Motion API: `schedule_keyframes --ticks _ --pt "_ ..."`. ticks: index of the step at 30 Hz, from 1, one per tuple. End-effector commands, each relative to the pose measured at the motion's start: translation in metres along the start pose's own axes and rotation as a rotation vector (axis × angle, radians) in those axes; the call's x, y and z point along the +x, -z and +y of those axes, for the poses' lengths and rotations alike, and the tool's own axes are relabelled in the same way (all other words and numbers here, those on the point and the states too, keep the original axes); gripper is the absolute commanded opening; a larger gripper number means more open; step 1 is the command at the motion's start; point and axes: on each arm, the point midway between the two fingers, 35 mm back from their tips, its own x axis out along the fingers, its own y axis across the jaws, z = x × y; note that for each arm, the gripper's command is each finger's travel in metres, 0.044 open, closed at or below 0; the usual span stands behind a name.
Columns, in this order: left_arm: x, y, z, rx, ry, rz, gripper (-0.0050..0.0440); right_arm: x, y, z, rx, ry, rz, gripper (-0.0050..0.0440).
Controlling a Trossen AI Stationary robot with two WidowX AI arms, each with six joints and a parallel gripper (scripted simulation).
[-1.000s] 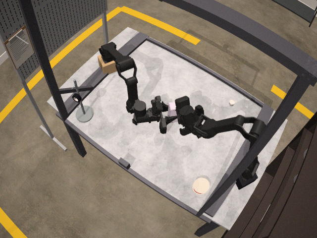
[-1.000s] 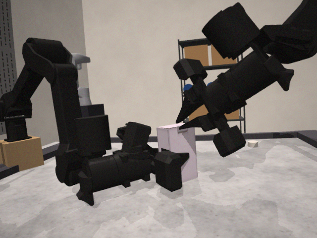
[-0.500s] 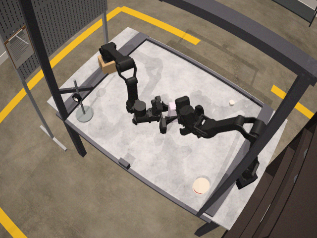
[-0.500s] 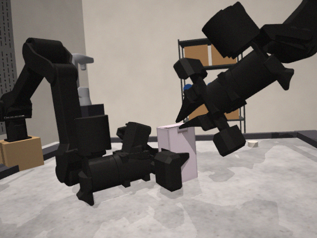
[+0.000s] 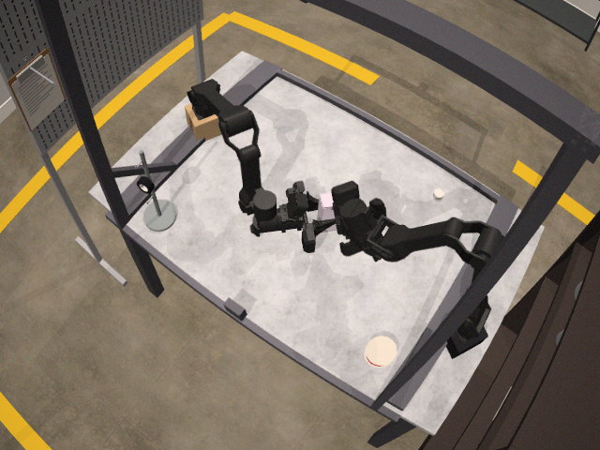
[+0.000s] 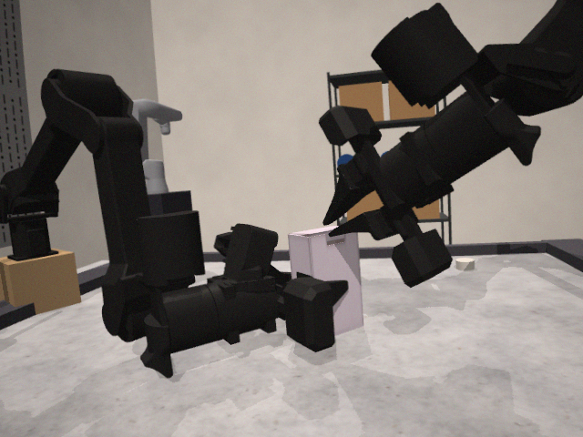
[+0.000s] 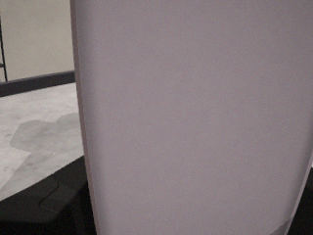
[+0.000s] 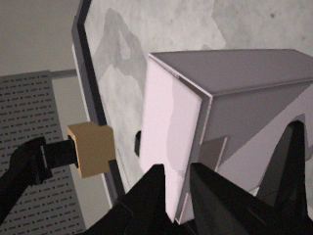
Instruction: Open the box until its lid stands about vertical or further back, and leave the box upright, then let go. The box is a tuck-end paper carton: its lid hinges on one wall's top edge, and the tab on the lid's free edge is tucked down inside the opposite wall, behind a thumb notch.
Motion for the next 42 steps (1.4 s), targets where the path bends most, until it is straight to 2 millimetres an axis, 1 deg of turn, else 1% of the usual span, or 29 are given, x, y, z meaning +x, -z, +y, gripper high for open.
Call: schedule_keyframes --ticks 1,22,24,42 --pt "0.001 -0.01 -0.004 -0.021 0.003 -0.008 0.0221 -0.004 0.003 0.014 0.018 -0.032 0.011 0.005" --pt "0.001 -0.01 -0.004 -0.021 0.003 -0.008 0.0221 -0.004 0.003 0.014 0.018 -0.032 0.011 0.005" --pt "0.001 -0.01 -0.004 -0.021 0.003 -0.008 0.0221 -0.003 0.002 0.01 0.013 -0.023 0.007 0.005" --pt "0.001 -0.01 -0.004 -0.021 0.003 -0.008 0.0221 -0.017 0.0 0.012 0.016 -0.028 0.011 0.005"
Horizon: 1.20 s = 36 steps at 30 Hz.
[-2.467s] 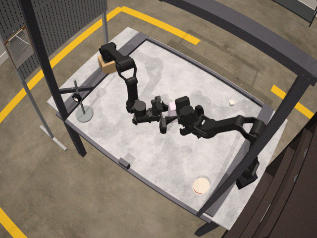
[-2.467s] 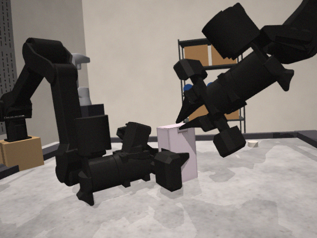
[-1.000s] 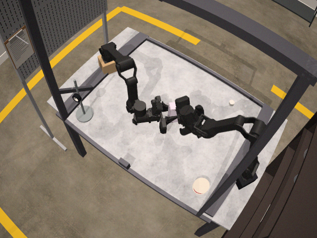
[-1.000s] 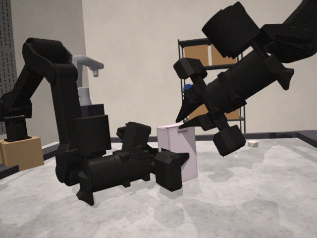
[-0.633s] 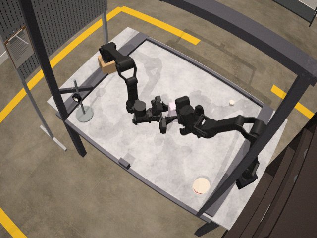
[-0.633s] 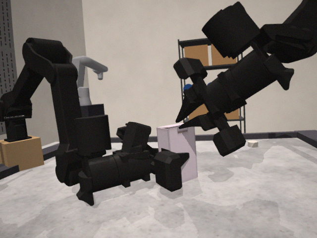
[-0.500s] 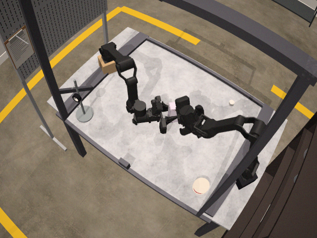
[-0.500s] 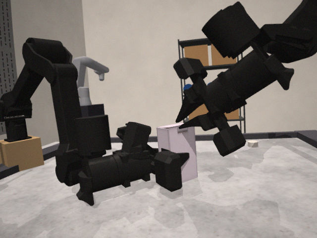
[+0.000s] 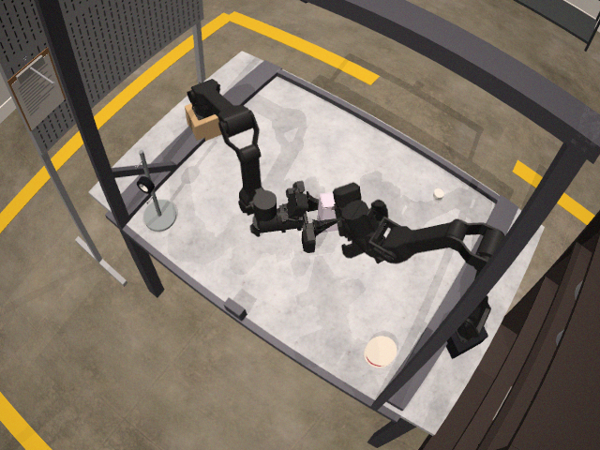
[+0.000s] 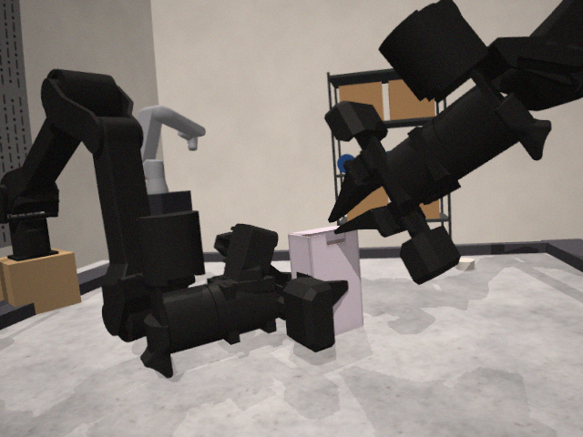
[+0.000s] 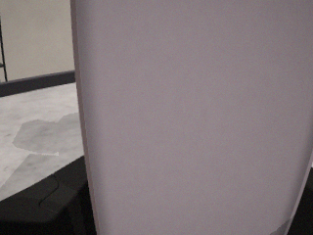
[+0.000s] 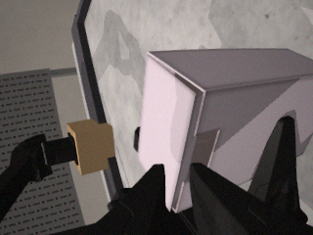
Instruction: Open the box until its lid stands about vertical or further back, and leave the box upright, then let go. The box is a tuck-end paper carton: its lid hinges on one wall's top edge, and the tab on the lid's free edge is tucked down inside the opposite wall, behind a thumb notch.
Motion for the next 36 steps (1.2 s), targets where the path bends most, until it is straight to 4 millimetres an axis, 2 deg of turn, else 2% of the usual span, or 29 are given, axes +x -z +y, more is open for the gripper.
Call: schedule_keyframes --ticks 1,14,36 --pt "0.001 -0.01 -0.004 -0.021 0.003 -0.008 0.0221 -0.01 0.0 0.013 0.02 -0.031 0.007 0.005" --pt "0.001 -0.01 -0.004 -0.021 0.003 -0.008 0.0221 -0.016 -0.001 0.013 0.022 -0.034 0.009 0.005" --pt "0.001 -0.01 -0.004 -0.021 0.003 -0.008 0.0221 -0.006 0.003 -0.001 0.022 -0.033 0.009 0.005"
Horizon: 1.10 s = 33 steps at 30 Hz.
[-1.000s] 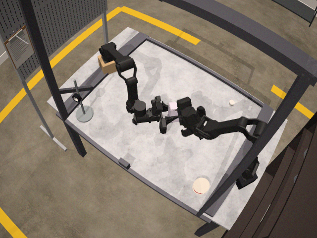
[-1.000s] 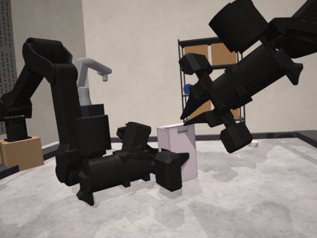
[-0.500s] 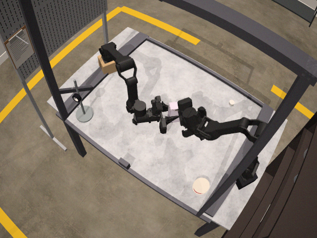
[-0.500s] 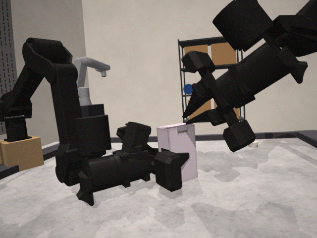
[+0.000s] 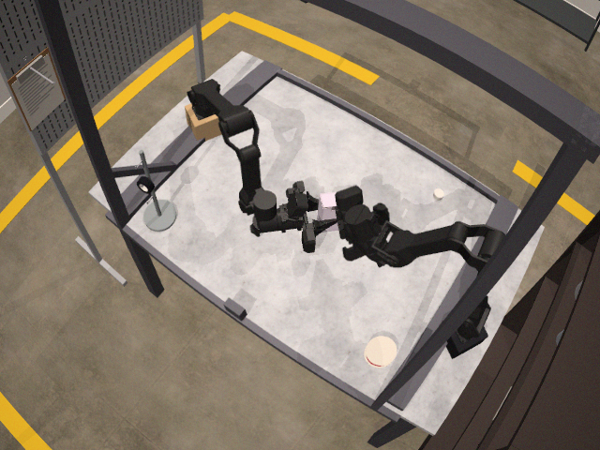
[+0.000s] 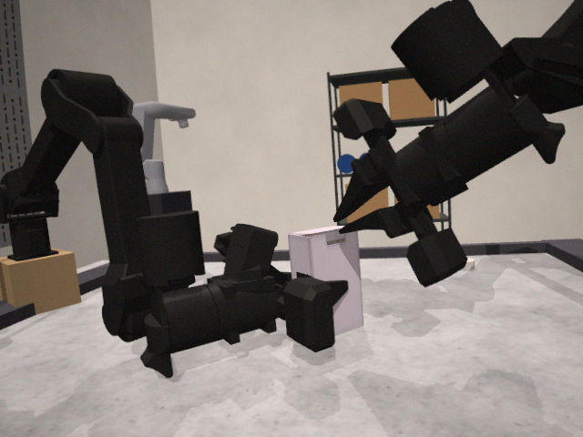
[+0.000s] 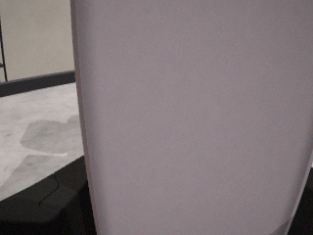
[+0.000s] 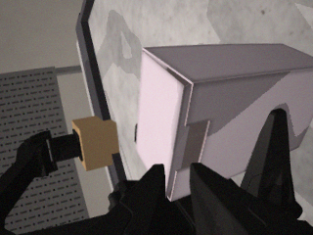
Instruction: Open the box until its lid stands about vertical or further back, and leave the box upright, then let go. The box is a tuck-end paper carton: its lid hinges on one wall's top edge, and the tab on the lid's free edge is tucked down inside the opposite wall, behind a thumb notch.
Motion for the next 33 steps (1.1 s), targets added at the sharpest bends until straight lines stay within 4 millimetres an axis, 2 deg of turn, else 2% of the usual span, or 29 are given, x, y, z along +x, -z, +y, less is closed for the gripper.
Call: schedule_keyframes --ticks 1,33 --pt "0.001 -0.01 -0.004 -0.021 0.003 -0.008 0.0221 0.001 0.002 0.002 0.01 -0.013 -0.001 0.005" --pt "0.001 -0.01 -0.004 -0.021 0.003 -0.008 0.0221 0.014 0.002 0.007 0.01 -0.013 -0.001 0.005"
